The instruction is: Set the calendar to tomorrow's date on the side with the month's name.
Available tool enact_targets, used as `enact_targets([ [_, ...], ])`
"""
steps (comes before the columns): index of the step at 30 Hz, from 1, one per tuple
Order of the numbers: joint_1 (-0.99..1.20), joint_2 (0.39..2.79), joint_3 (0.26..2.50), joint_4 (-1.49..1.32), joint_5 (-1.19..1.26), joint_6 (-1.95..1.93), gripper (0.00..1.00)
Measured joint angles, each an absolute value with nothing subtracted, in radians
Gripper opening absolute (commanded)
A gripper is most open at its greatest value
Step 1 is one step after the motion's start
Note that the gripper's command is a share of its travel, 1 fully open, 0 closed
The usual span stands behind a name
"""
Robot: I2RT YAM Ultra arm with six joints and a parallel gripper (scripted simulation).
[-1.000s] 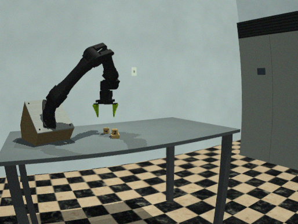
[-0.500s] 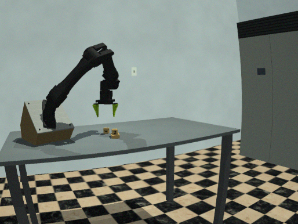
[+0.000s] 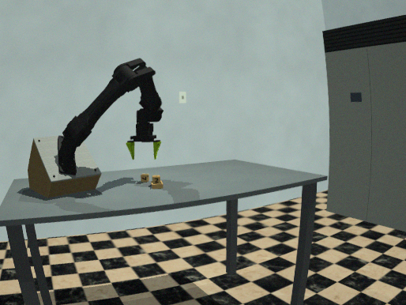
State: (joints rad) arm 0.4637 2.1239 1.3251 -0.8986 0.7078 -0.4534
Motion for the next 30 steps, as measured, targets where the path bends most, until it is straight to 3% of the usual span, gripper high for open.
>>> enact_targets([
  [18, 0.464, 2.124, 1.325, -0.899, 0.708, -0.441, 1.00],
  [30, 0.464, 2.124, 1.313, -0.890, 0.707, -0.155, 1.00],
])
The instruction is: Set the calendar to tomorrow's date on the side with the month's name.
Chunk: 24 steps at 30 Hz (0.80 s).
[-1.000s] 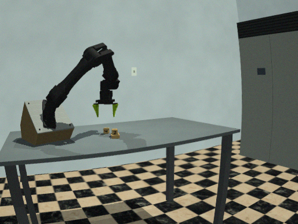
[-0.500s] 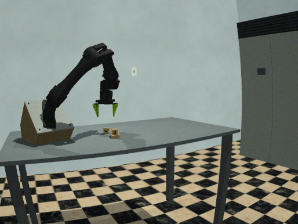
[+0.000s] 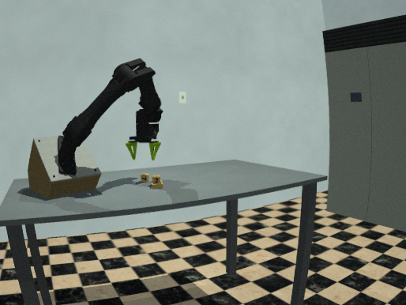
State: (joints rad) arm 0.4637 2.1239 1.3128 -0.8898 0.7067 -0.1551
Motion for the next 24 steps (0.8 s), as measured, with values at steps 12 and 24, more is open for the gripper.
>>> enact_targets([
  [12, 0.464, 2.124, 1.313, -0.881, 0.707, 0.164, 1.00],
  [24, 0.459, 2.124, 1.306, -0.868, 0.706, 0.513, 1.00],
])
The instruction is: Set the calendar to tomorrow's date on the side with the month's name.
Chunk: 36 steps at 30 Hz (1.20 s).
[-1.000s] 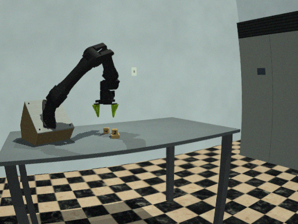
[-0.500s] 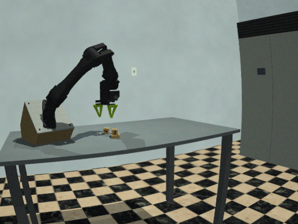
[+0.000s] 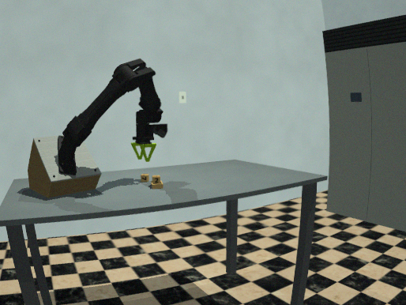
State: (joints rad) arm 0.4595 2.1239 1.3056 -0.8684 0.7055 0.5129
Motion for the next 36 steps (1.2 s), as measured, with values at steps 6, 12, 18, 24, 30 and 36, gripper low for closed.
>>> enact_targets([
  [6, 0.458, 2.123, 1.306, -0.864, 0.706, 0.680, 1.00],
  [12, 0.456, 2.123, 1.300, -0.858, 0.706, 0.850, 1.00],
  [18, 0.455, 2.124, 1.300, -0.853, 0.706, 0.999, 1.00],
  [24, 0.455, 2.123, 1.300, -0.853, 0.706, 1.053, 0.45],
  [30, 0.455, 2.124, 1.300, -0.853, 0.706, 1.067, 0.45],
  [36, 0.455, 2.124, 1.300, -0.853, 0.706, 1.071, 0.45],
])
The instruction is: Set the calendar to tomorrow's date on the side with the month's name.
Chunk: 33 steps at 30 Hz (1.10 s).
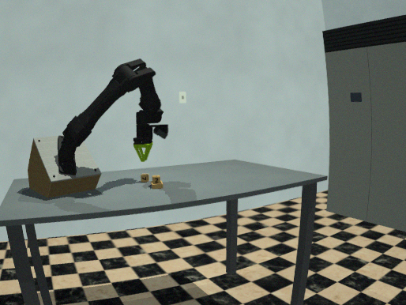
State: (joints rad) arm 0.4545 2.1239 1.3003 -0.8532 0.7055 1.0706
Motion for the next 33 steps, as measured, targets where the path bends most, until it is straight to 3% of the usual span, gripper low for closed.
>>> enact_targets([
  [33, 0.447, 2.123, 1.291, -0.838, 0.706, 1.071, 0.45],
])
